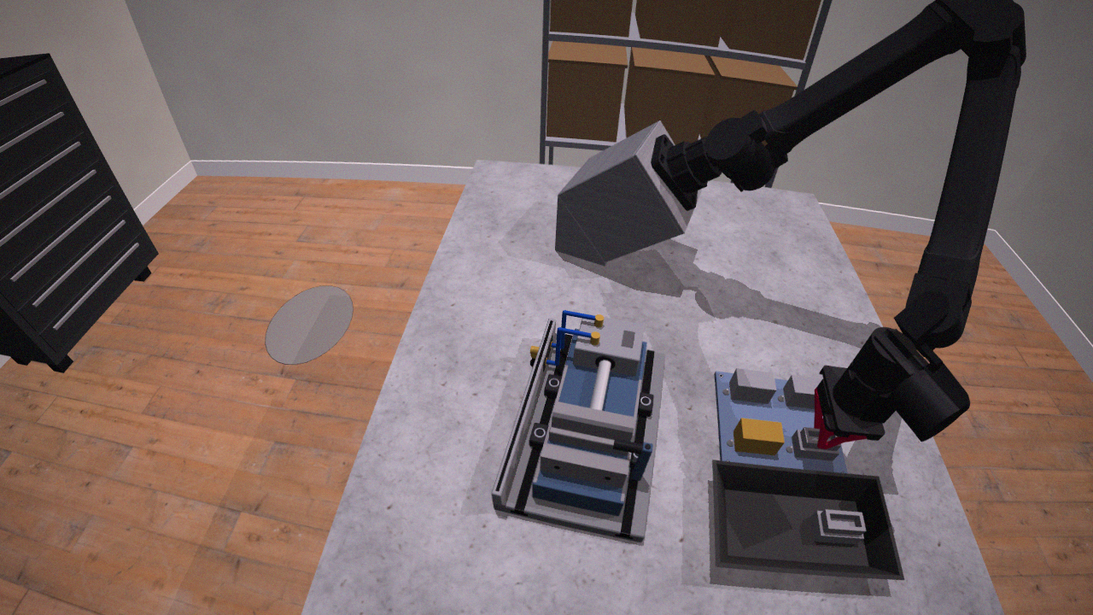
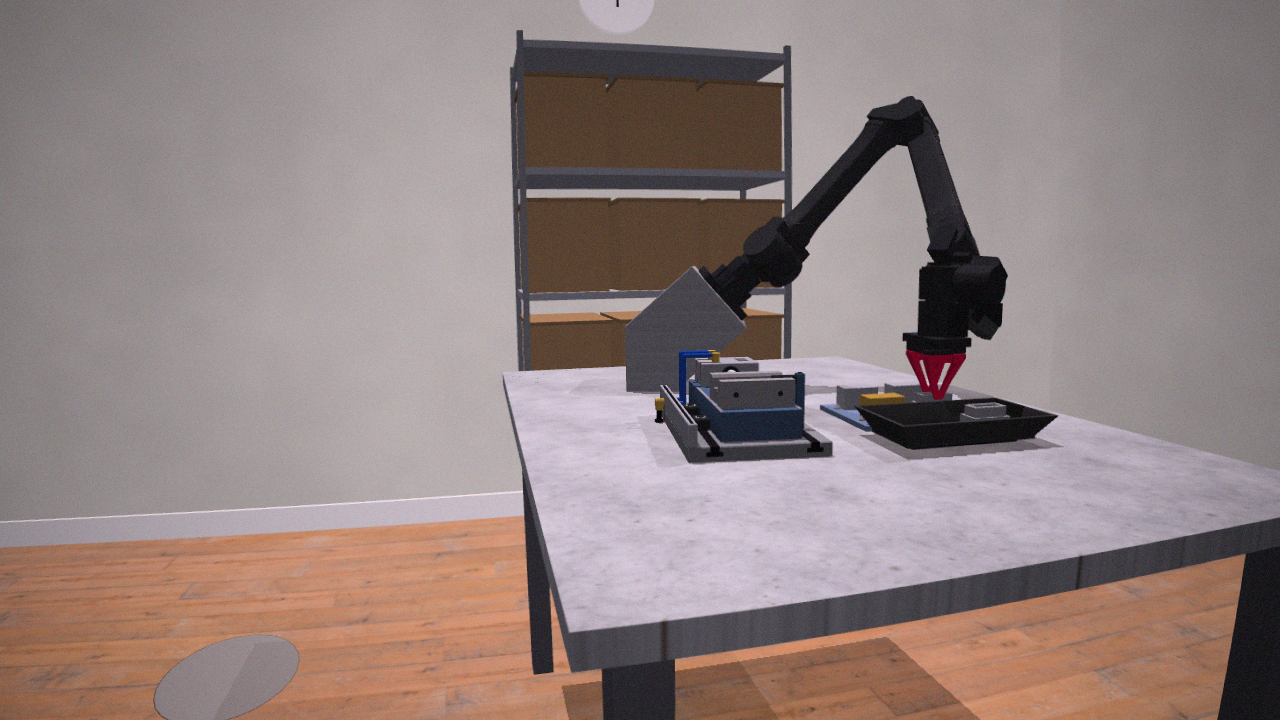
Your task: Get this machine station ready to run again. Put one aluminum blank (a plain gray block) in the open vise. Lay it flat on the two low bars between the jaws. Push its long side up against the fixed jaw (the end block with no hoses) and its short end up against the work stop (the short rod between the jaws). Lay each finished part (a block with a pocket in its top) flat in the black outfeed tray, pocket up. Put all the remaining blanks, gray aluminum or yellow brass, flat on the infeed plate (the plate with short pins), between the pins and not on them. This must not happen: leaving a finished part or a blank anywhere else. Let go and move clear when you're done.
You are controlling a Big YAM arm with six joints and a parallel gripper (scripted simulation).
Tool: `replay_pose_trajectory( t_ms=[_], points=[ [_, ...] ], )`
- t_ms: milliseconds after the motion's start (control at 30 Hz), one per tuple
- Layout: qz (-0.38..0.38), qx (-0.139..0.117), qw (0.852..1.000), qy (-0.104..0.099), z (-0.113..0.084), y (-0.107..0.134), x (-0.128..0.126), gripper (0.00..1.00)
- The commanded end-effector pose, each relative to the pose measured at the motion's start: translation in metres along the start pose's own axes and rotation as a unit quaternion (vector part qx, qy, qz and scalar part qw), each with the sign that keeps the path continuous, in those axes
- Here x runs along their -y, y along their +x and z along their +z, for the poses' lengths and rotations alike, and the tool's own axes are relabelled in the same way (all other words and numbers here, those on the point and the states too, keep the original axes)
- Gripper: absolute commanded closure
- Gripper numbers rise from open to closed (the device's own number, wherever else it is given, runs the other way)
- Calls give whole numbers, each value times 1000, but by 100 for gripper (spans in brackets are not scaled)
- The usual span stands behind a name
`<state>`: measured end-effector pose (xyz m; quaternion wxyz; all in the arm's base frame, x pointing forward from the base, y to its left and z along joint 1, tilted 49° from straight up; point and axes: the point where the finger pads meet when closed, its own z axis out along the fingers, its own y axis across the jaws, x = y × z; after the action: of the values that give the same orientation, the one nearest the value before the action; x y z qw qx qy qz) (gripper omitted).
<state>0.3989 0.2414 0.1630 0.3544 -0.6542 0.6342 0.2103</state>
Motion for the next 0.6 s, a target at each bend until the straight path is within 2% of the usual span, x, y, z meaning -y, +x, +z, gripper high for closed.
replay_pose_trajectory(
  t_ms=[0, 433, 567],
  points=[
    [-5, 2, 1000, -2, 6, -5, 0, 100],
    [-6, 2, 1000, -2, 5, -5, 0, 100],
    [-7, 3, 1000, 1, -3, -6, 1, 100]
  ],
)
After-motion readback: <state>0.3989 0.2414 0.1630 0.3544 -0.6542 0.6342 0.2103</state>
